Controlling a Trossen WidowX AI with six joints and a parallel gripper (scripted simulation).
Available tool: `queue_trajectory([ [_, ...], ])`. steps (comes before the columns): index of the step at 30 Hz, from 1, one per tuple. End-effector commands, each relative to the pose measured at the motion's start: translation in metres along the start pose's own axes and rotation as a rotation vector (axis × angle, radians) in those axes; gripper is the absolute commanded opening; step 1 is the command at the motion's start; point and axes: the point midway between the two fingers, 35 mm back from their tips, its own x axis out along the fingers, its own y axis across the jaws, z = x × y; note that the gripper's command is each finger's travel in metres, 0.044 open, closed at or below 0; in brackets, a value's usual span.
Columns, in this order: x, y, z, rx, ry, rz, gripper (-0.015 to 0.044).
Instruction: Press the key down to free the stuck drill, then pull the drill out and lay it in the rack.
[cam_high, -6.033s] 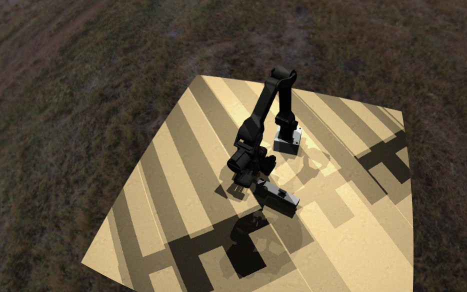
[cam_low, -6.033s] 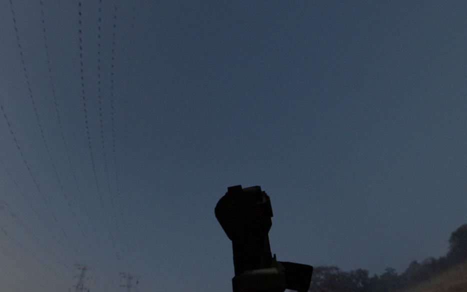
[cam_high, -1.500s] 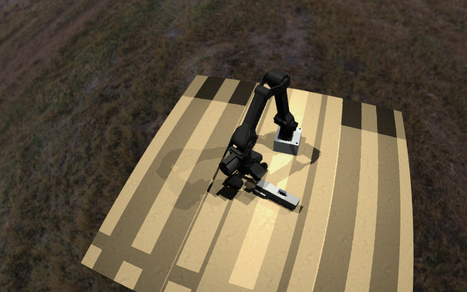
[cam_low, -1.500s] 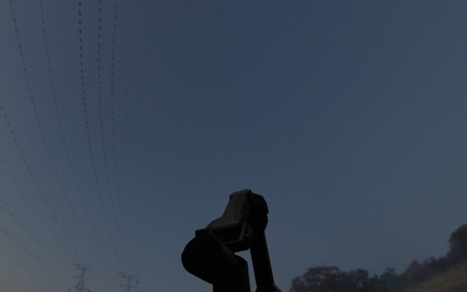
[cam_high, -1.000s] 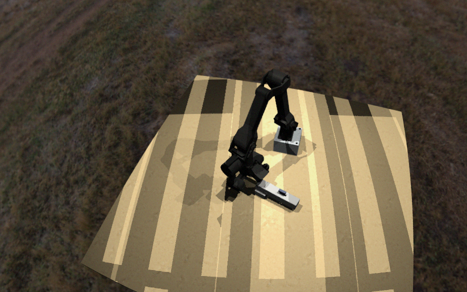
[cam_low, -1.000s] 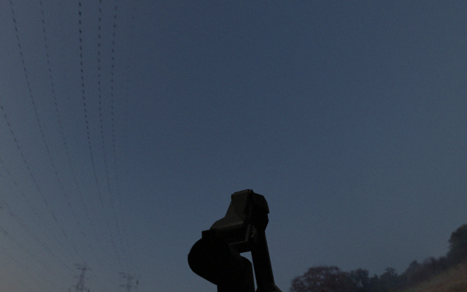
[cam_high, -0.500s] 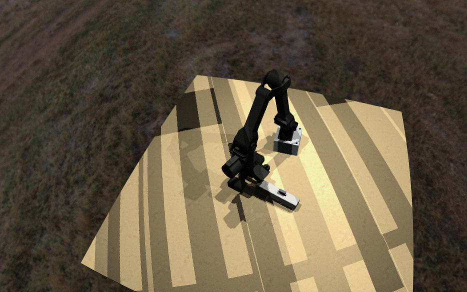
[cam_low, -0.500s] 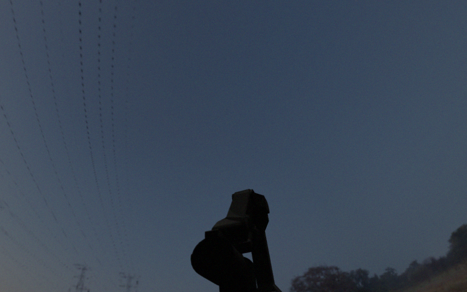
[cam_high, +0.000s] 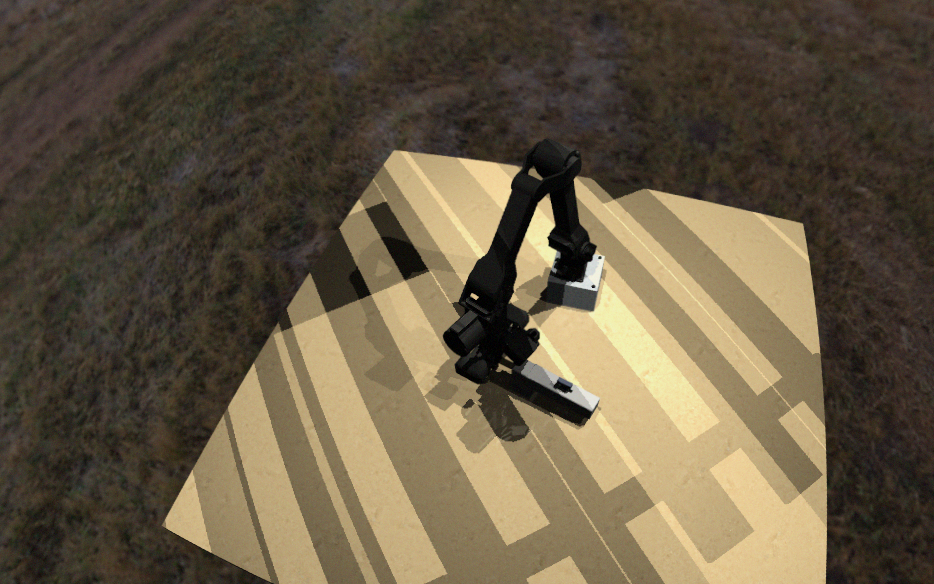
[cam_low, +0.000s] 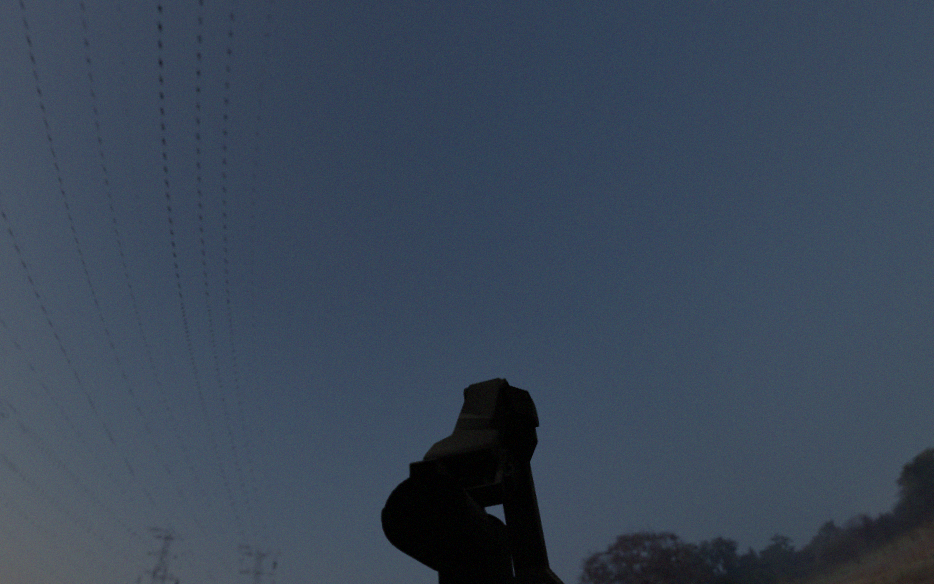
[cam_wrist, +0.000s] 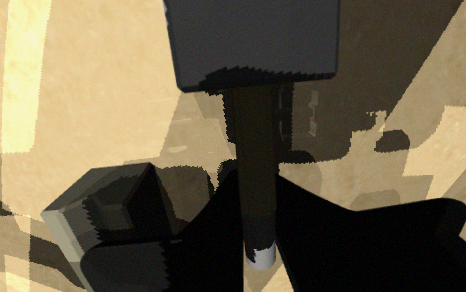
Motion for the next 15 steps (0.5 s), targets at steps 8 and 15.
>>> queue_trajectory([
  [8,-0.0033,0.0006,0.0001,0.002,0.0,0.001,0.0],
  [15,-0.0024,0.0004,-0.0054,0.002,0.0,0.001,0.0],
])
